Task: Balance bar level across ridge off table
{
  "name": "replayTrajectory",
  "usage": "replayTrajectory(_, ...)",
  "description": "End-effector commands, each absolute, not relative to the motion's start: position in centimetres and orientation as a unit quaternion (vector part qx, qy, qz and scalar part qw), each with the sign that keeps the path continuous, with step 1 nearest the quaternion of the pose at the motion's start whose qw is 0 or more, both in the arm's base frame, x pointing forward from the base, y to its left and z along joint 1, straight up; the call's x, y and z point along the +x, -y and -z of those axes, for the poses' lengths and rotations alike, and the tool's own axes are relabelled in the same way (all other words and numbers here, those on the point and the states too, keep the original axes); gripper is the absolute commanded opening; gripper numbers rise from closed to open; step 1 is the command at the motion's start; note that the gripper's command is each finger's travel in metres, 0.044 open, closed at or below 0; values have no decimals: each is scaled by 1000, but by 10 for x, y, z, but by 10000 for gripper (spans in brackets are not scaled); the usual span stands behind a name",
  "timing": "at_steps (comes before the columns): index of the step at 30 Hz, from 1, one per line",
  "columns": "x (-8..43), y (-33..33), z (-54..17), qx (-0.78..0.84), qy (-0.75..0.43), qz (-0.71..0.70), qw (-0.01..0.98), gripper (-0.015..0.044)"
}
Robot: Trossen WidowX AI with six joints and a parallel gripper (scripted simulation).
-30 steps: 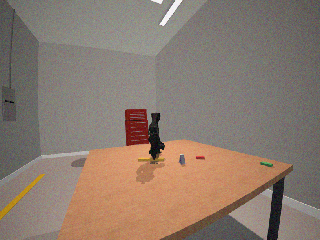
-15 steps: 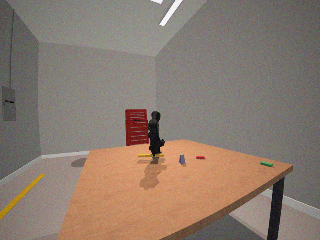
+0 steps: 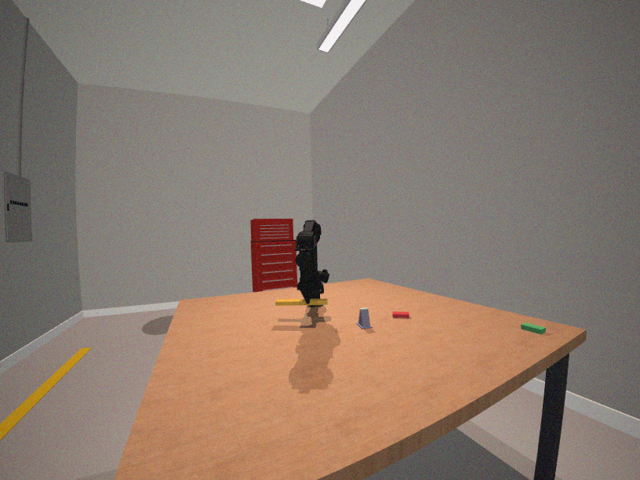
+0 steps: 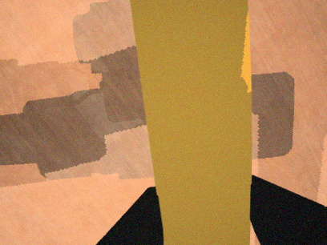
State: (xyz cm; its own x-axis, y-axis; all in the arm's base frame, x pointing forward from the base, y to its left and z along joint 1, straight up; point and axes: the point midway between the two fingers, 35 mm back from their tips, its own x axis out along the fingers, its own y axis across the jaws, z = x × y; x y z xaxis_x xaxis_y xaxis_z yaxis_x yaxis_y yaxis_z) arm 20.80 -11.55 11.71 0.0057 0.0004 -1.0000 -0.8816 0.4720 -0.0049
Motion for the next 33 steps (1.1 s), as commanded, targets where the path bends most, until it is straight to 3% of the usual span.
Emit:
replayTrajectory(1, 208, 116, -131, -368, -603, -357, 611, 0)
replayTrajectory(16, 202, 113, -163, -367, -604, -356, 611, 0)
replayTrajectory(33, 248, 93, -173, -281, -646, -270, 657, 0)
